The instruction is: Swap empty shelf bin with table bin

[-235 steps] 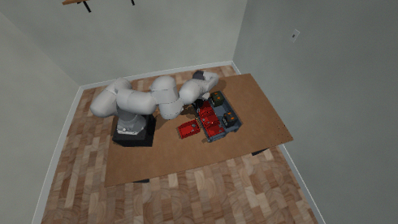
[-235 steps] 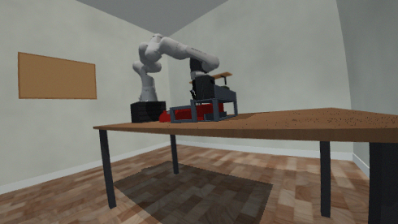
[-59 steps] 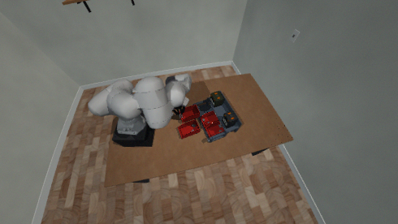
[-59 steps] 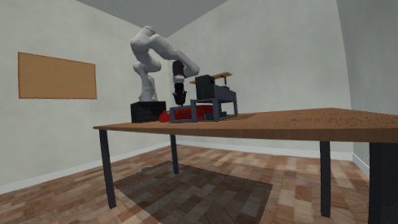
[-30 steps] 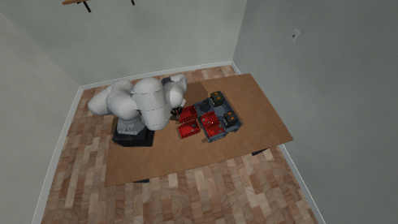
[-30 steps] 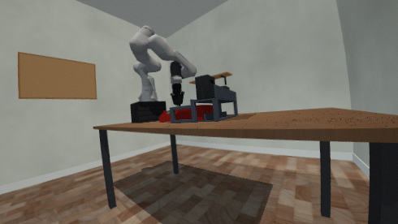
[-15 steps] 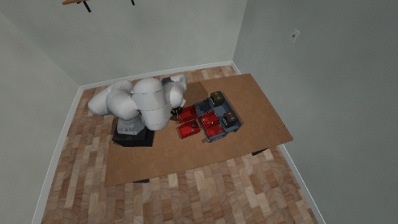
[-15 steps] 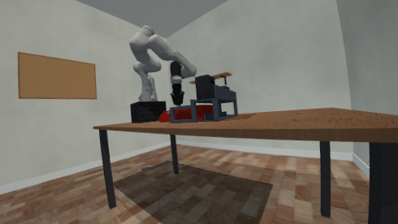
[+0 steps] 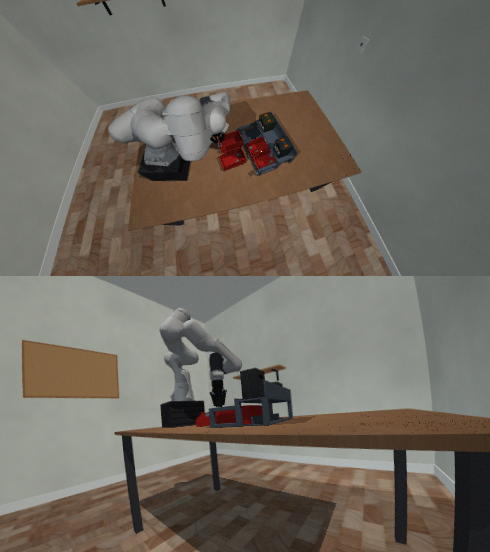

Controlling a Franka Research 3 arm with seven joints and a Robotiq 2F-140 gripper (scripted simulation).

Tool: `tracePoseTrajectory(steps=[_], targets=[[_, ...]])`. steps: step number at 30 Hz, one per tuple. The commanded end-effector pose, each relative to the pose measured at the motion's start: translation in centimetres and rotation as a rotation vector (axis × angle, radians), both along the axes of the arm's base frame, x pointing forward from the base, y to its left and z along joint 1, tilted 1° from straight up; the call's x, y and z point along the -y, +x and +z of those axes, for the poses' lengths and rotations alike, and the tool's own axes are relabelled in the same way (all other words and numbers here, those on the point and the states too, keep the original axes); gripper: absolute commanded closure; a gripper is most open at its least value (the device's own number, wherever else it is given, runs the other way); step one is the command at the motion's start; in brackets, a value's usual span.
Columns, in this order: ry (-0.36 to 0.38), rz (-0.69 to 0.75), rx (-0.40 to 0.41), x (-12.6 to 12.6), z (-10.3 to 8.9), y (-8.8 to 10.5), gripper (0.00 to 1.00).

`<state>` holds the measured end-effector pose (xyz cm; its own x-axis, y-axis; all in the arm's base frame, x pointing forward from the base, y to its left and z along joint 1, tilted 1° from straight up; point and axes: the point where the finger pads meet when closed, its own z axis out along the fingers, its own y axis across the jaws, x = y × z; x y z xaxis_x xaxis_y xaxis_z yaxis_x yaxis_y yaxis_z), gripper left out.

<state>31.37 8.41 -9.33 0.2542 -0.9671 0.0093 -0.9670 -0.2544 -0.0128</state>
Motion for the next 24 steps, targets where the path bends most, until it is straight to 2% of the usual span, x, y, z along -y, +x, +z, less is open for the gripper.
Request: tracePoseTrajectory(steps=[1, 9, 24], targets=[[0.004, -0.008, 0.004, -0.2, -0.4, 0.2, 1.00], [0.004, -0.008, 0.004, -0.2, -1.4, 0.2, 1.00], [0.004, -0.008, 0.004, -0.2, -1.9, 0.2, 1.00]])
